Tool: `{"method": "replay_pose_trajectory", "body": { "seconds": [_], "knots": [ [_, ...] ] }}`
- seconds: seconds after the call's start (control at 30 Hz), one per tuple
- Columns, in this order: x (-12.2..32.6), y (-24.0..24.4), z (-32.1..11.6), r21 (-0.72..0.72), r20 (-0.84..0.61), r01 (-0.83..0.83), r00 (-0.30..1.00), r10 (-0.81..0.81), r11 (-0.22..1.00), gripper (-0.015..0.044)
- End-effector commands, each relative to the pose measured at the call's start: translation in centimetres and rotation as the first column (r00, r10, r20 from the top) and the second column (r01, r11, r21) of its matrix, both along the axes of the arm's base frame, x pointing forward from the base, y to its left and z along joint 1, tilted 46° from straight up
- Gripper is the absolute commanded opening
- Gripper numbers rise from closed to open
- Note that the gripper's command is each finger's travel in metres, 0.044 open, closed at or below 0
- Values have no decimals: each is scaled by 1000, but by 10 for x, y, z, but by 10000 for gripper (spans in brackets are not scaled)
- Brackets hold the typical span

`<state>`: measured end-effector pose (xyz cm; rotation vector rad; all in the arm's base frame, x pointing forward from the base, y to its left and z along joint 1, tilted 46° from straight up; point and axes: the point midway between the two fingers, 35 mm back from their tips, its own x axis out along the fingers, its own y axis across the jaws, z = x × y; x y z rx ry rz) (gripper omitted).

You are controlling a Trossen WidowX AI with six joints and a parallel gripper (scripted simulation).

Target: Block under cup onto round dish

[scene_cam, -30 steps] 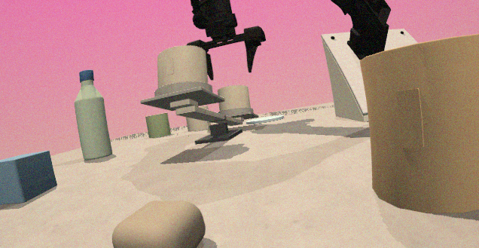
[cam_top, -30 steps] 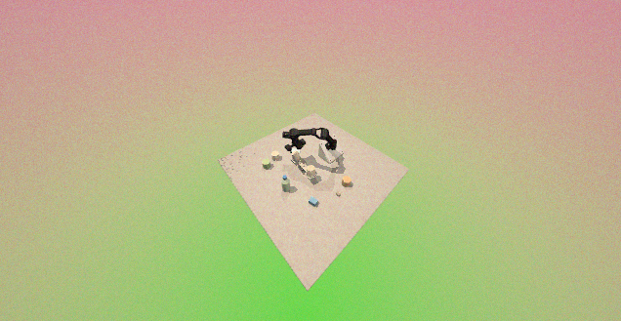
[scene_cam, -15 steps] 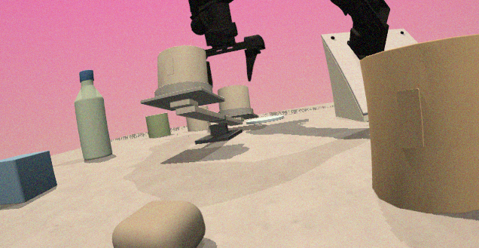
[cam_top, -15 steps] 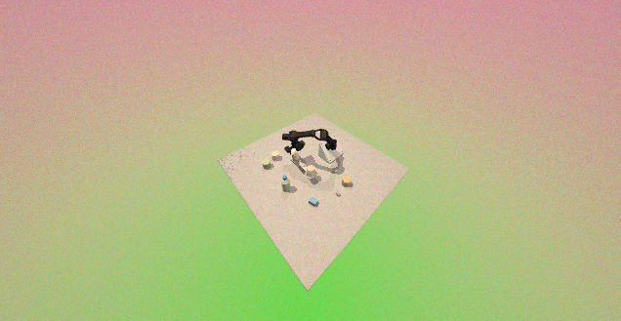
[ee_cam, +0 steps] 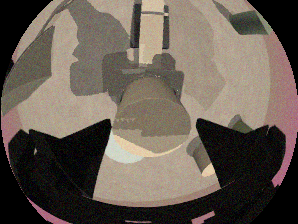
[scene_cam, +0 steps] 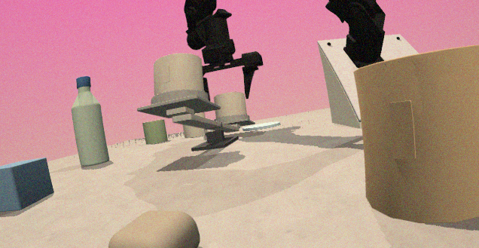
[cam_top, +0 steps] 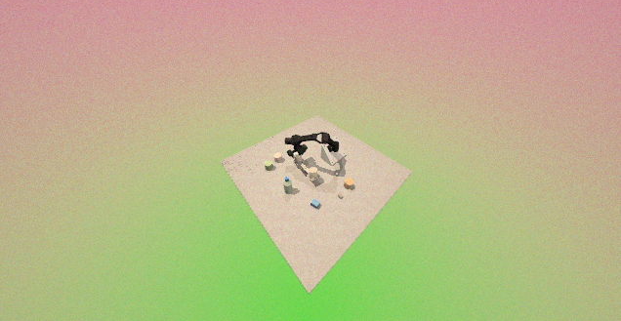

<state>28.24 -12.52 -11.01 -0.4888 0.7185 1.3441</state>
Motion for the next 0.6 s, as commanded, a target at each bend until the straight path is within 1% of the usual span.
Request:
{"method": "replay_pose_trajectory", "body": {
  "seconds": [0.0,0.53,0.57],
  "knots": [
    [-2,7,-5,11,-9,4,1000,-4,1000,440],
    [-2,24,-21,13,-8,4,1000,-4,1000,440],
    [-2,24,-21,13,-8,4,1000,-4,1000,414]
  ]
}}
